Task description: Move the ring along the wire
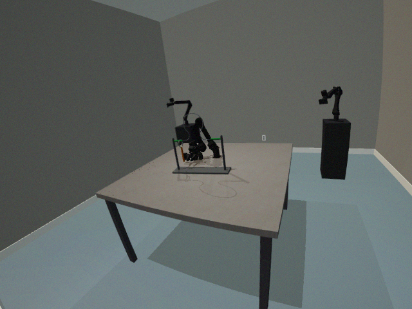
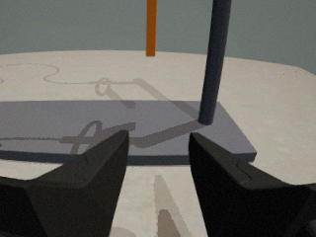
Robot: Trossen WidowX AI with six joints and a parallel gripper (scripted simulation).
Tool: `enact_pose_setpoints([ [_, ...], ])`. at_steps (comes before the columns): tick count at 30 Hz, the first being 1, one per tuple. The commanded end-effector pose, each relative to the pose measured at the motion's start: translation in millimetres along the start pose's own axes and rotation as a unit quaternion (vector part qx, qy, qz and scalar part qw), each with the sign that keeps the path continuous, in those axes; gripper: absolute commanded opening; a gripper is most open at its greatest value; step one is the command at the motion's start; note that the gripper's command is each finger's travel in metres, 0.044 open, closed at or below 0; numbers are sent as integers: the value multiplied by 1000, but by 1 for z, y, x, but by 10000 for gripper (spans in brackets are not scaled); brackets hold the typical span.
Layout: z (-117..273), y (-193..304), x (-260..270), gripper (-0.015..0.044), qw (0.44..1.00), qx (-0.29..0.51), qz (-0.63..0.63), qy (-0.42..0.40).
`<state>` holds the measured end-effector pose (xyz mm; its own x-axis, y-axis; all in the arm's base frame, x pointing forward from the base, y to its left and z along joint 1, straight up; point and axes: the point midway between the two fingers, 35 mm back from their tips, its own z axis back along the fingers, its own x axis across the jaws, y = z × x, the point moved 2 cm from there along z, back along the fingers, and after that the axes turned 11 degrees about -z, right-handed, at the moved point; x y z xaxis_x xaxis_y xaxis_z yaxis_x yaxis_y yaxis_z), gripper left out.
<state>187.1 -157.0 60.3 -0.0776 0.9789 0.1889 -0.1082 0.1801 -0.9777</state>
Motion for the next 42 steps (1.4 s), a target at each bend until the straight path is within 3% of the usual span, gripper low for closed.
enact_pose_setpoints([
  [1, -1, 1, 5, 160, 1000, 0, 8, -19],
  [17, -47, -49, 13, 160, 1000, -2, 9, -19],
  [42, -75, -52, 11, 160, 1000, -2, 10, -19],
])
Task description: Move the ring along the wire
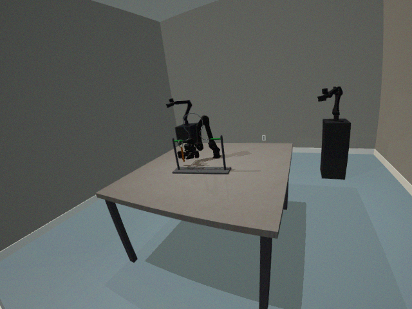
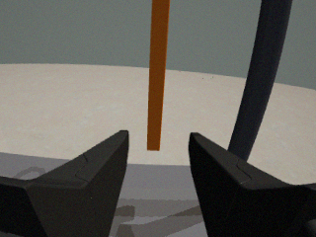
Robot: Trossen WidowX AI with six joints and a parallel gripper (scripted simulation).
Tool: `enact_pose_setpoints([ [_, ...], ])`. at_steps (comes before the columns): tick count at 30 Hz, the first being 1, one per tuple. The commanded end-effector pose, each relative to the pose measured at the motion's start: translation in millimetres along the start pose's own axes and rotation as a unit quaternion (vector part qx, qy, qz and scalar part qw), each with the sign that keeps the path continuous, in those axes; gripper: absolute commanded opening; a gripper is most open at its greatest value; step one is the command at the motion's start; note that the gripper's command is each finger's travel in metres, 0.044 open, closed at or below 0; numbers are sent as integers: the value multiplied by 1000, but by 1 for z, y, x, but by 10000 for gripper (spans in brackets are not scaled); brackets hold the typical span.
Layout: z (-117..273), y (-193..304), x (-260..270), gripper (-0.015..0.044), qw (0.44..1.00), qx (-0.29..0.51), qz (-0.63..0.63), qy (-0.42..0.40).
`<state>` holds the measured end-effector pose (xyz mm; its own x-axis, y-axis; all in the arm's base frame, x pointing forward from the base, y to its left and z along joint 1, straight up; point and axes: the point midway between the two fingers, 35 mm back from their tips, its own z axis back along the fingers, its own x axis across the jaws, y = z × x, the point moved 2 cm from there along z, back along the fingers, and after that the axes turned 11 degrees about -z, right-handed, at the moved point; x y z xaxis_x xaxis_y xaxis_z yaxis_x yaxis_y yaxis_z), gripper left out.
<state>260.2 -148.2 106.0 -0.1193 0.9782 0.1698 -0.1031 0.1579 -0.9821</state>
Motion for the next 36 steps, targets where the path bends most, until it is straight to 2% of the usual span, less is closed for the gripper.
enact_pose_setpoints([
  [1, -8, -1, -1, 160, 1000, -1, -1, 1],
  [28, -50, -1, 3, 160, 1000, -5, -2, 0],
  [36, -51, -1, 3, 160, 1000, -5, -2, 0],
])
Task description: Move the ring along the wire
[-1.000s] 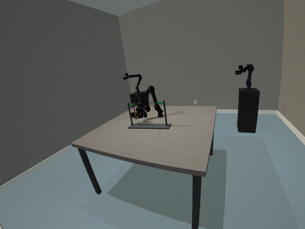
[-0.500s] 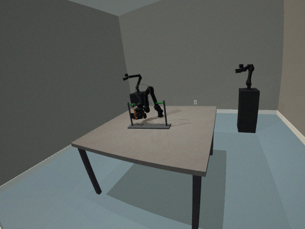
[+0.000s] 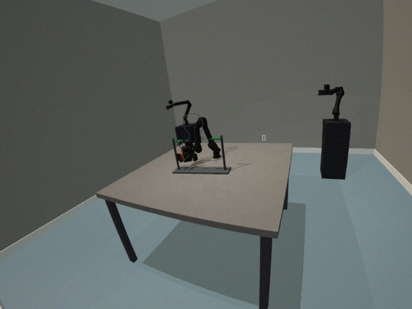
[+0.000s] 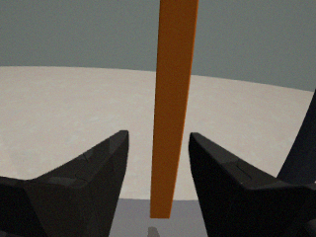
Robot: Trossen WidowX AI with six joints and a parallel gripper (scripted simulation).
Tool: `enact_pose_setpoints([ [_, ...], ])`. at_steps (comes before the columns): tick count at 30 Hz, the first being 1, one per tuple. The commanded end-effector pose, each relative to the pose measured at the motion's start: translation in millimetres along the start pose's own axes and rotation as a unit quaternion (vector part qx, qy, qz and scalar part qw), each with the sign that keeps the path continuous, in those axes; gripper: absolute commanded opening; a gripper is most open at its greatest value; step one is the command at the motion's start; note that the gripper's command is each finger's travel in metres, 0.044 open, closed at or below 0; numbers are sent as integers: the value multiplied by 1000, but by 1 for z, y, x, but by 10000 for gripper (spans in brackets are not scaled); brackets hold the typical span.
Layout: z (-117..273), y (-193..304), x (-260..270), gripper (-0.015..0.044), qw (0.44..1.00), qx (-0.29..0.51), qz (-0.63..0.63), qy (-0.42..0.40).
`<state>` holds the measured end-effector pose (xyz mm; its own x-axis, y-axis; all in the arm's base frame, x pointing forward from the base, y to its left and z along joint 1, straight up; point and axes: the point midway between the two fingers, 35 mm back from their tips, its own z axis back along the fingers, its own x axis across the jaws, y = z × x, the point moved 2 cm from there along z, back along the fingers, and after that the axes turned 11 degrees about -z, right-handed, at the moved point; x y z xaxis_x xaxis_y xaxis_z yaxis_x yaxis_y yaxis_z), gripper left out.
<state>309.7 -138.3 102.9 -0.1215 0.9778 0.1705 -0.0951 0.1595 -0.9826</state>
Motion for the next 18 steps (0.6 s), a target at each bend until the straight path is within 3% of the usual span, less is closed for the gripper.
enact_pose_setpoints([
  [1, -1, 0, 0, 160, 1000, -1, -2, 1],
  [15, -1, 0, 0, 160, 1000, -1, -2, 1],
  [18, -1, 0, 0, 81, 1000, 0, 0, 0],
])
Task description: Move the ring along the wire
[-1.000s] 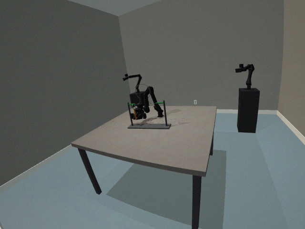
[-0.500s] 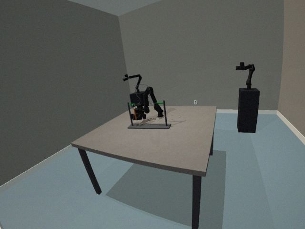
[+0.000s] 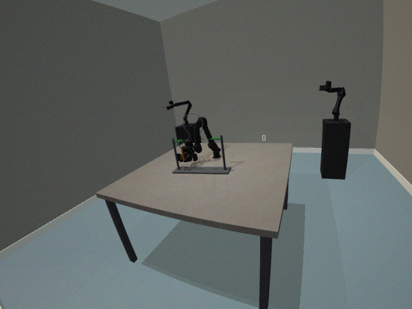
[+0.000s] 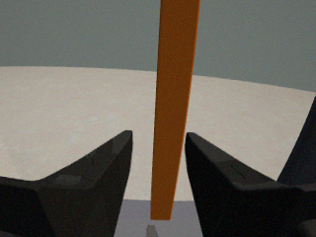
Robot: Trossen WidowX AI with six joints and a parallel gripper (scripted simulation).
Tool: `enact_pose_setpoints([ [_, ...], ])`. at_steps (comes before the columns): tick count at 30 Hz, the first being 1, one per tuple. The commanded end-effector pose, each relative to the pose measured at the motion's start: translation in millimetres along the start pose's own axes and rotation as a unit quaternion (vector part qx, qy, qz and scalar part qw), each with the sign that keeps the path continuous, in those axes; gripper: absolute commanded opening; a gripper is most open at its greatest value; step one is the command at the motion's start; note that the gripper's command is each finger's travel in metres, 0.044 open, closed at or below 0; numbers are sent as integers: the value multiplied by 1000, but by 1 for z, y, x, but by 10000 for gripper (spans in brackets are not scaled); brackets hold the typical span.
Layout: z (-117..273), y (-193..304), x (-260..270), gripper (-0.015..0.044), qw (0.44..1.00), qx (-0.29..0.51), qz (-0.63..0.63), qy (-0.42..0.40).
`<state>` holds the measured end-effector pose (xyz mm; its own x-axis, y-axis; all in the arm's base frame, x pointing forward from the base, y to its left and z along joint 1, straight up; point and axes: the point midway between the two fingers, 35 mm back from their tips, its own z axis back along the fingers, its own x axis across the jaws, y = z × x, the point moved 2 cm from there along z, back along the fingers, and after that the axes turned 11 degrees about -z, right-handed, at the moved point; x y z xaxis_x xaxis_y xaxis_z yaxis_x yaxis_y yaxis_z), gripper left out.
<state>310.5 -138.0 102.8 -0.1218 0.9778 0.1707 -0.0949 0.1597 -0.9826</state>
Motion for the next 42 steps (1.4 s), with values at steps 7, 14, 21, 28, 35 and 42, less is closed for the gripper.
enact_pose_setpoints([
  [7, 0, 0, 0, -102, 1000, 0, 0, 0],
  [14, 0, 0, 0, -150, 1000, 0, 0, 0],
  [21, 0, -5, 0, -150, 1000, 0, 0, 0],
  [28, 1, -18, 2, -150, 1000, 0, -1, -1],
  [35, 2, -21, 3, -150, 1000, 0, -1, -1],
  [42, 2, -21, 3, -150, 1000, 0, -1, -1],
])
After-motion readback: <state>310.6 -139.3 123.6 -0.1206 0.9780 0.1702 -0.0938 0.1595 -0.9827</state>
